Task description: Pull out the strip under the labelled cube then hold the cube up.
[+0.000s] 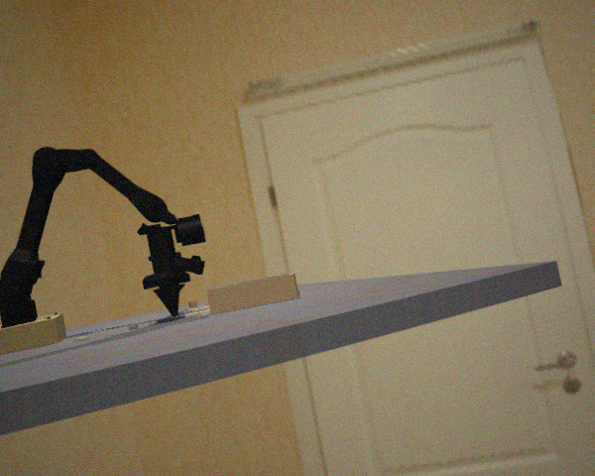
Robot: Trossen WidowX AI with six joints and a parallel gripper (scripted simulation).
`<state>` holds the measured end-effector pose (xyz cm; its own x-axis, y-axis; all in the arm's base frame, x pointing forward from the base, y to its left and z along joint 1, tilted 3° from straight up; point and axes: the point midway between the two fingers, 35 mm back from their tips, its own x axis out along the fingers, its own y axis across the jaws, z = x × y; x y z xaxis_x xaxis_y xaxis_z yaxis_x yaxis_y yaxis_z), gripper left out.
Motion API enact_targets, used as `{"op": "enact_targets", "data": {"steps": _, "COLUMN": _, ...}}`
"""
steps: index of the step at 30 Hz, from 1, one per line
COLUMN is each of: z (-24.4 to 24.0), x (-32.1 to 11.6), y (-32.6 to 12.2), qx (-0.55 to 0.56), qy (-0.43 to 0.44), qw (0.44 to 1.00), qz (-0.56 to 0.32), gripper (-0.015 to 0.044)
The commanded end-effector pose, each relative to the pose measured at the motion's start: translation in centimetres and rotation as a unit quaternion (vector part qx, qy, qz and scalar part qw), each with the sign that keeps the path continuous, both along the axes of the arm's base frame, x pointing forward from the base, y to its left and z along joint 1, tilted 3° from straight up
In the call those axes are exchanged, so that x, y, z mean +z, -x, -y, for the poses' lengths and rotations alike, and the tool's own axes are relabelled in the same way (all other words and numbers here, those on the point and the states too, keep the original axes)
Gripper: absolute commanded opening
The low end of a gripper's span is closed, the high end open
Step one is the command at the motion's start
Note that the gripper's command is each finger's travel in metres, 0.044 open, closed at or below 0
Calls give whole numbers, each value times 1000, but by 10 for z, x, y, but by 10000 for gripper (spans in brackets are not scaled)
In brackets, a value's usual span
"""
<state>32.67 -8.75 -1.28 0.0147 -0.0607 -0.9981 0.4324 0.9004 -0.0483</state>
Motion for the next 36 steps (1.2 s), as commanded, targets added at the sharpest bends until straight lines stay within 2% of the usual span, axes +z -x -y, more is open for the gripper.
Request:
{"op": "enact_targets", "data": {"steps": 1, "z": -5, "x": -5, "y": 11, "qx": -2, "qy": -5, "qw": 1000, "qz": -9, "gripper": 0}}
{"op": "enact_targets", "data": {"steps": 36, "z": -28, "x": -8, "y": 59, "qx": -2, "qy": -6, "qw": 1000, "qz": -11, "gripper": 0}}
